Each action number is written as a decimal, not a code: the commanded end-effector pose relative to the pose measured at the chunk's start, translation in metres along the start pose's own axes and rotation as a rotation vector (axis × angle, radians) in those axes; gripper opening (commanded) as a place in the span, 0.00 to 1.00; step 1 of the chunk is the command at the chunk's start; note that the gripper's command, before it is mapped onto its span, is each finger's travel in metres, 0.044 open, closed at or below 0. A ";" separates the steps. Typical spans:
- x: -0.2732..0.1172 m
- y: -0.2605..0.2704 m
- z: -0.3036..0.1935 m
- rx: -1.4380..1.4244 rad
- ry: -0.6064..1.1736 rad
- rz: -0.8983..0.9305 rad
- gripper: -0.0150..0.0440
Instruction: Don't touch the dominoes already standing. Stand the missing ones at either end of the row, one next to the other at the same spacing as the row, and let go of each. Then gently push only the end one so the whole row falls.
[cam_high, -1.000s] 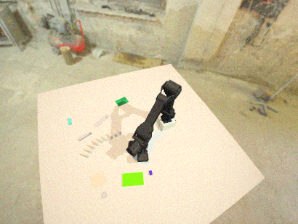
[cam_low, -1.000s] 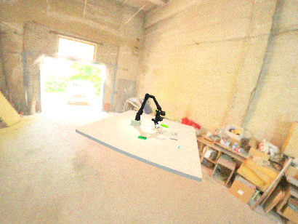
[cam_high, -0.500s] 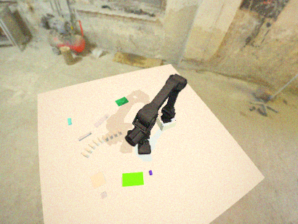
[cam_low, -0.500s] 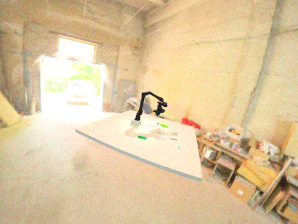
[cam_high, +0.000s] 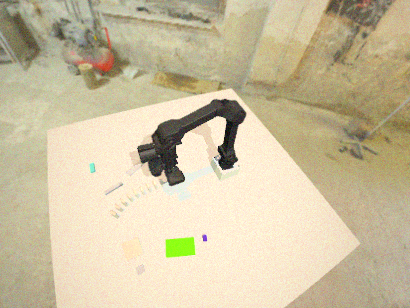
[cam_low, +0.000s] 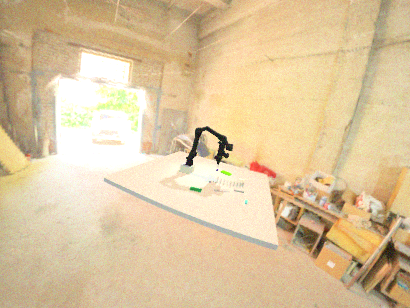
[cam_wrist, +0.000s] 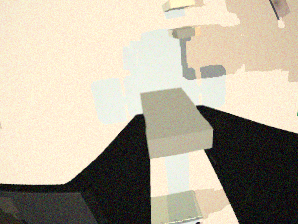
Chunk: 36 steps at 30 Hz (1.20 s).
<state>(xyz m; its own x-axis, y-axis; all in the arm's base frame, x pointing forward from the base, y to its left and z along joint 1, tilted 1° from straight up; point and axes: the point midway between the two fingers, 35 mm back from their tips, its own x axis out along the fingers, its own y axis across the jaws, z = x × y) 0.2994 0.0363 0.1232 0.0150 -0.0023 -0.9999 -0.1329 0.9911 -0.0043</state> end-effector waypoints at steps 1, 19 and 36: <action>-0.001 -0.048 0.002 -0.113 0.003 -0.014 0.44; 0.054 -0.050 0.009 -0.113 0.002 -0.014 0.44; 0.129 -0.049 0.001 -0.113 0.003 -0.014 0.44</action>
<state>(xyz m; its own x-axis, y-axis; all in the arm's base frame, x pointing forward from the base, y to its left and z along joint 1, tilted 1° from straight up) 0.3093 -0.0122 -0.0010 0.0091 -0.0129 -0.9999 -0.2394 0.9708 -0.0147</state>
